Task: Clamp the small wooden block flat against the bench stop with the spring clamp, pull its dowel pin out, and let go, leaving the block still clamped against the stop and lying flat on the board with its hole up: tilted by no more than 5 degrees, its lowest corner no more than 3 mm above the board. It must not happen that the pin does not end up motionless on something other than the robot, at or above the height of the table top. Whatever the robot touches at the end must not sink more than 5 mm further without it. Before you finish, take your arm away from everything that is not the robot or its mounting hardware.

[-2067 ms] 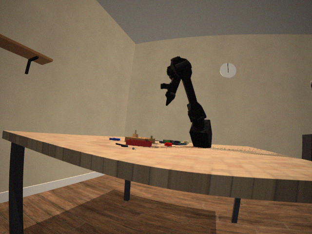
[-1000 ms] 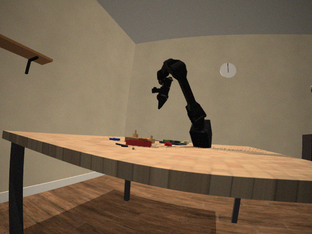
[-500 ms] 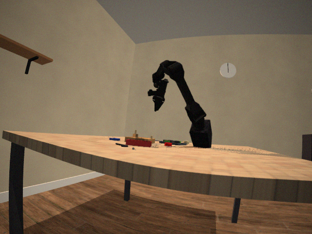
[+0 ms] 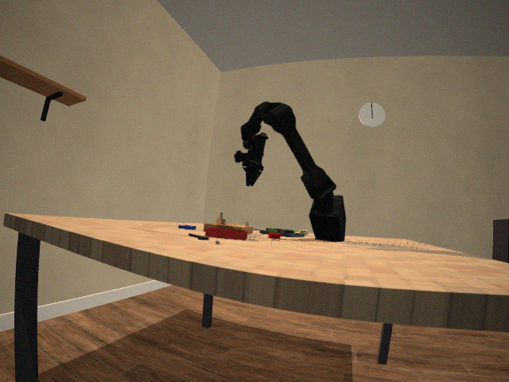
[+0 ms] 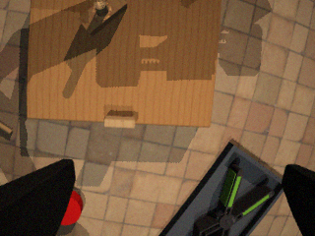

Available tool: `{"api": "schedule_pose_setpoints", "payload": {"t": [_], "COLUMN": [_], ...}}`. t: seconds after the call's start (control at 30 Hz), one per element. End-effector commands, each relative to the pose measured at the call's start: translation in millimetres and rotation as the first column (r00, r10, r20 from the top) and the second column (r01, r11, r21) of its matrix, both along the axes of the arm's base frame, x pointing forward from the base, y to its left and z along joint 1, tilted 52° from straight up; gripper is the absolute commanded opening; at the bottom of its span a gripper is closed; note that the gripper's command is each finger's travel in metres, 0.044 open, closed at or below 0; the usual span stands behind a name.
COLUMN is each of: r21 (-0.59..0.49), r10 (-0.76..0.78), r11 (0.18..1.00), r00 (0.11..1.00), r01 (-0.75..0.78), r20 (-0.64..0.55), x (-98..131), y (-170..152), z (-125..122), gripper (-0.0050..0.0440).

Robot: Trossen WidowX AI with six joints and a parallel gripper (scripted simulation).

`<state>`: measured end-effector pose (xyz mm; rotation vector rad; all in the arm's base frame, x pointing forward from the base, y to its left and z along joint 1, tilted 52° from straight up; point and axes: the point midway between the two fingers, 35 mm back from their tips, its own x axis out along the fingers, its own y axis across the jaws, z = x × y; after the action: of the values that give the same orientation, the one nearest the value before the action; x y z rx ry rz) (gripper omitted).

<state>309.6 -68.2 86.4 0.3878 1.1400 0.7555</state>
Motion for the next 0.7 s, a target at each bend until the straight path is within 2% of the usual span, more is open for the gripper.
{"api": "schedule_pose_setpoints", "payload": {"t": [0.0, 0.67], "r21": [0.020, 0.080], "r10": [0.015, 0.085], "r11": [1.000, 0.994], "r00": [1.000, 0.990], "r01": [-0.014, -0.076], "r20": [-0.021, -0.112], "x": [7.2, 27.1], "y": [9.2, 50.0], "z": [-1.3, -8.3], "gripper": [0.0440, 0.0440]}}
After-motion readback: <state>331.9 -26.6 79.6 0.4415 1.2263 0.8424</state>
